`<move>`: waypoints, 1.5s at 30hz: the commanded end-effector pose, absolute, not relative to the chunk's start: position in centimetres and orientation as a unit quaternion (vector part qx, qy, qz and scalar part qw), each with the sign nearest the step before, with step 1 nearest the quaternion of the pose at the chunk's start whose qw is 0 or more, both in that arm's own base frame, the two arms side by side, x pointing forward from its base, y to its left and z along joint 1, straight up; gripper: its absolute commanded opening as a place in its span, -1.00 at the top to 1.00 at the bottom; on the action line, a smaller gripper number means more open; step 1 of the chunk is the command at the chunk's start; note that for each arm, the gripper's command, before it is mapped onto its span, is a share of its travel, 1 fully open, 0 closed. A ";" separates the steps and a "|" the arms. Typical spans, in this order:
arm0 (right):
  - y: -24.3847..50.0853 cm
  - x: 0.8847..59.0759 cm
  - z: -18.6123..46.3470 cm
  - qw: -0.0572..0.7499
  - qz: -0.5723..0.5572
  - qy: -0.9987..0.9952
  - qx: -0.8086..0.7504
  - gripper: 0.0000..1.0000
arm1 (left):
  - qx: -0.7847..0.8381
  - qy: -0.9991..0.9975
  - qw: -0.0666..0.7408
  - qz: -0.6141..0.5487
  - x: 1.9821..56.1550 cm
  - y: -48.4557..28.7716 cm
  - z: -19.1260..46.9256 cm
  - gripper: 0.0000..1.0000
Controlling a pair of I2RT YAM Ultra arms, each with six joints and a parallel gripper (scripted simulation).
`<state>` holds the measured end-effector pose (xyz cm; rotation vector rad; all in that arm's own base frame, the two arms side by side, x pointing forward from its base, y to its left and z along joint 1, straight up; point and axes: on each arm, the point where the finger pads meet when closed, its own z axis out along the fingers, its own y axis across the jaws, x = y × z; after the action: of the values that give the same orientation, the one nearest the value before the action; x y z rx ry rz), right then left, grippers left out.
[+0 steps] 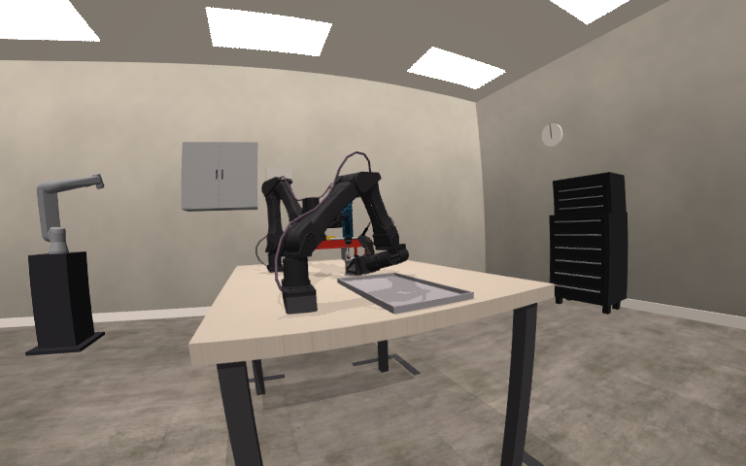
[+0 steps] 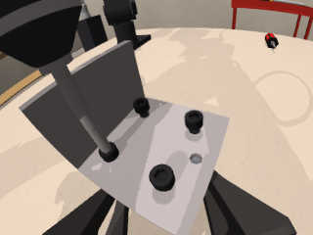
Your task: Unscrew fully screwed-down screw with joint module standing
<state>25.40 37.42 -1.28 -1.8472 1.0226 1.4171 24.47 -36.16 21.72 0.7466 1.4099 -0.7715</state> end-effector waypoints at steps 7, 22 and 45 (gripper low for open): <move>38.1 25.6 -0.2 0.305 0.541 0.368 -0.692 -0.17 | 0.309 0.590 0.657 -0.354 24.4 -36.2 23.9 0.17; 38.1 25.6 -0.2 0.305 0.541 0.368 -0.692 -0.17 | 0.307 0.585 0.661 -0.356 24.4 -36.2 24.5 0.17; 38.1 25.6 -0.2 0.305 0.541 0.368 -0.692 -0.17 | 0.308 0.588 0.658 -0.355 24.3 -36.0 24.0 0.17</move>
<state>25.40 37.42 -1.28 -1.8472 1.0226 1.4171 24.47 -36.17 21.75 0.7425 1.4023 -0.7739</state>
